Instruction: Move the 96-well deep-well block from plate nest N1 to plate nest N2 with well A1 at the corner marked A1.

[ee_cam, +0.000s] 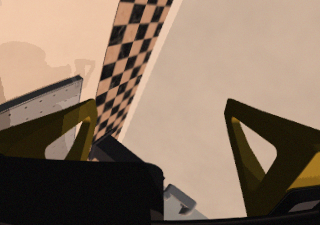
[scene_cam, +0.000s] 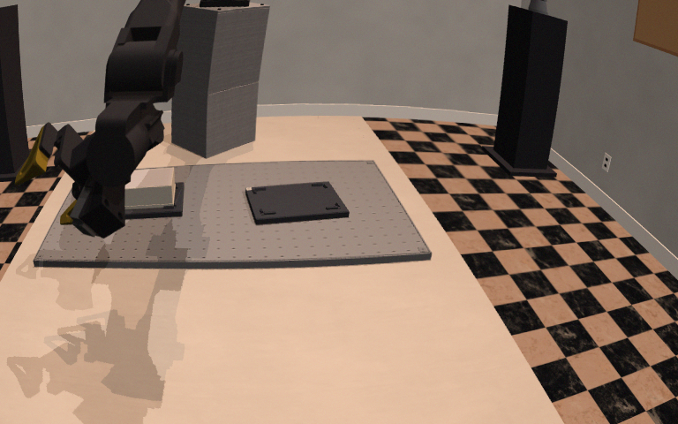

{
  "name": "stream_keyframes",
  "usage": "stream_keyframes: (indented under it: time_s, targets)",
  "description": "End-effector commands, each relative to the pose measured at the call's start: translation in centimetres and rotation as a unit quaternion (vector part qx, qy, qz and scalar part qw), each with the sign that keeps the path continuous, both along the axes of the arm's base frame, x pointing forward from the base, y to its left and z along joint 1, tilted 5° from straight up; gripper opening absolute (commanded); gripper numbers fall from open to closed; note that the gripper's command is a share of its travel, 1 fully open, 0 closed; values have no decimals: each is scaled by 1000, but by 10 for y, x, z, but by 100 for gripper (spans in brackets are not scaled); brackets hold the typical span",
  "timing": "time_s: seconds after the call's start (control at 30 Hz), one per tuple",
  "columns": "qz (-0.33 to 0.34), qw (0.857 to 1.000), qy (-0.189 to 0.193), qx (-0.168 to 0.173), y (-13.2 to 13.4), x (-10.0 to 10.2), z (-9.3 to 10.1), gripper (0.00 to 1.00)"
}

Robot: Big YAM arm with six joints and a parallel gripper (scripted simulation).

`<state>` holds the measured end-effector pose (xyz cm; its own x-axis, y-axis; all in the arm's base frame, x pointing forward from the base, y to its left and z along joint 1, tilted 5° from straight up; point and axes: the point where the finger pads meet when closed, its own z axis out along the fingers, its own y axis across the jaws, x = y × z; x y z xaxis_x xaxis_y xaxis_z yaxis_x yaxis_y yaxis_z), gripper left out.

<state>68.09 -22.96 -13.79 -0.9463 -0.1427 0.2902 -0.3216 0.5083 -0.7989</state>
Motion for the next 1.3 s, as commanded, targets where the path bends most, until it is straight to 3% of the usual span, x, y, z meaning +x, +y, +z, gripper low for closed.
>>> stream_keyframes:
  time_s: [0.0, 0.07, 0.1, 0.2, 0.23, 0.33, 0.47, 0.67, 0.8, 0.87, 1.27]
  targets:
    - [-40, 996, -79, -3, -25, 7, 43, 100]
    - [-41, 996, -79, -4, -26, 7, 44, 100]
    - [-41, 994, -97, -7, -28, 21, 58, 100]
    - [-40, 995, -96, -6, -28, 22, 60, 100]
    - [-49, 995, -90, 6, -26, 3, 39, 100]
    - [-57, 994, -97, 15, -25, -2, 36, 100]
    - [-92, 984, -145, 49, -27, -15, 22, 100]
    - [-123, 973, -179, 76, -28, -37, 3, 100]
    - [-163, 956, -217, 108, -26, -53, -9, 100]
    - [-163, 956, -217, 108, -26, -53, -9, 100]
    - [-277, 892, -305, 184, -17, -105, -41, 100]
